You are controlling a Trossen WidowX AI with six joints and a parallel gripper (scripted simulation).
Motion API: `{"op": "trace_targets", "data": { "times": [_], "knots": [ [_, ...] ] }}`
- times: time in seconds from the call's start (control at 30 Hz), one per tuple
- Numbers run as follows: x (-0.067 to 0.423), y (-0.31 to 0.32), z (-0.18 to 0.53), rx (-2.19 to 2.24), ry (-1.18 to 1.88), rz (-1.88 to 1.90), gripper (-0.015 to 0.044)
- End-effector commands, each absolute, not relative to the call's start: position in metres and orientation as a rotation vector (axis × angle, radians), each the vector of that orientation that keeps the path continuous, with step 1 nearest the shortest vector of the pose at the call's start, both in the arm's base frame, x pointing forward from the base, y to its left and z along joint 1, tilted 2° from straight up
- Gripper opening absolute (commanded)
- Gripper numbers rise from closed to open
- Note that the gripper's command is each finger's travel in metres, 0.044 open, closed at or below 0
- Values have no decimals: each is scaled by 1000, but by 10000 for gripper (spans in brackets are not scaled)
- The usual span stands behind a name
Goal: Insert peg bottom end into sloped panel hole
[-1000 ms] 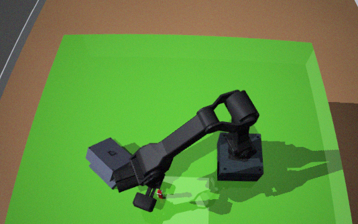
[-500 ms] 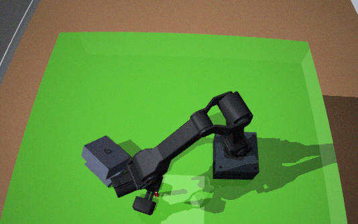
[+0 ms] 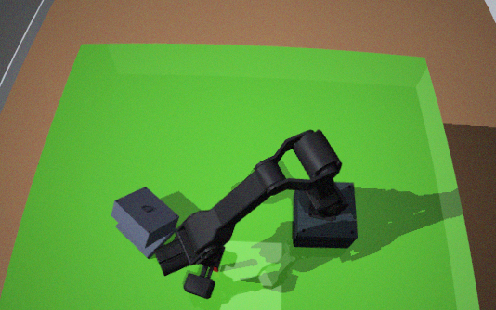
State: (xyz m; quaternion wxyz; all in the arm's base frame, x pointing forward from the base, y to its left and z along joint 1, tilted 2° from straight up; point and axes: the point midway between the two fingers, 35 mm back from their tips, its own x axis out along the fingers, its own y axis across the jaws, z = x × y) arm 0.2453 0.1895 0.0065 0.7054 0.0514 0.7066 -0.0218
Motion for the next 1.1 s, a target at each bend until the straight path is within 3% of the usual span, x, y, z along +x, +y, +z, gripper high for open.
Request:
{"op": "trace_targets", "data": {
  "times": [0.0, 0.47, 0.97, 1.07],
  "knots": [
    [244, 190, 0, 118, 1575, -50, 440],
    [243, 189, -21, 118, 1575, -50, 440],
    [244, 189, -17, 114, 1571, -49, 46],
    [244, 189, -17, 114, 1571, -49, 26]
  ]
}}
